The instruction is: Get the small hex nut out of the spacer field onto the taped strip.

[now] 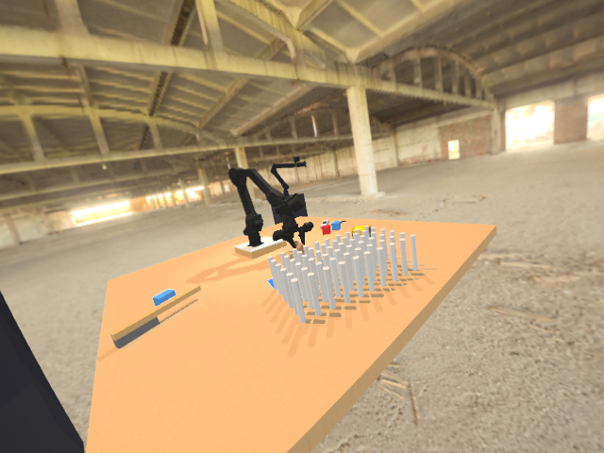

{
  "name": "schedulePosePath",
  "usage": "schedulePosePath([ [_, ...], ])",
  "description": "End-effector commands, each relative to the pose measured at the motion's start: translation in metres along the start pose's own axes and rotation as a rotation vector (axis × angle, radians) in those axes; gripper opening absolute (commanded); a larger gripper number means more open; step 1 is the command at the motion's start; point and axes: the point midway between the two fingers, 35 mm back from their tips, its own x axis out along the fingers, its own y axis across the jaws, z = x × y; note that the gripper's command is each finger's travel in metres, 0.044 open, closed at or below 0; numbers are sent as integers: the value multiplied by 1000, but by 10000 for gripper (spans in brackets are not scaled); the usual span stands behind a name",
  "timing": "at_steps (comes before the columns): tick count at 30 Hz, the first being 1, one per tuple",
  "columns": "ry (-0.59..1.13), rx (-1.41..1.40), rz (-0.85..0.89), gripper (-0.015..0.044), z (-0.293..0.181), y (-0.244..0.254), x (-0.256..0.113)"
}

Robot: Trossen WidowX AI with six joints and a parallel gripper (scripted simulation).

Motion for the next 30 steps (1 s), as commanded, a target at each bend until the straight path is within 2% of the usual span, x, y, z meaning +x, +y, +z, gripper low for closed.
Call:
schedulePosePath([
  [1,13,1,-10,0,-3,-2,-5],
  [14,9,5,-8,0,27,2,-33],
  [30,11,4,-9,0,-16,-7,-78],
])
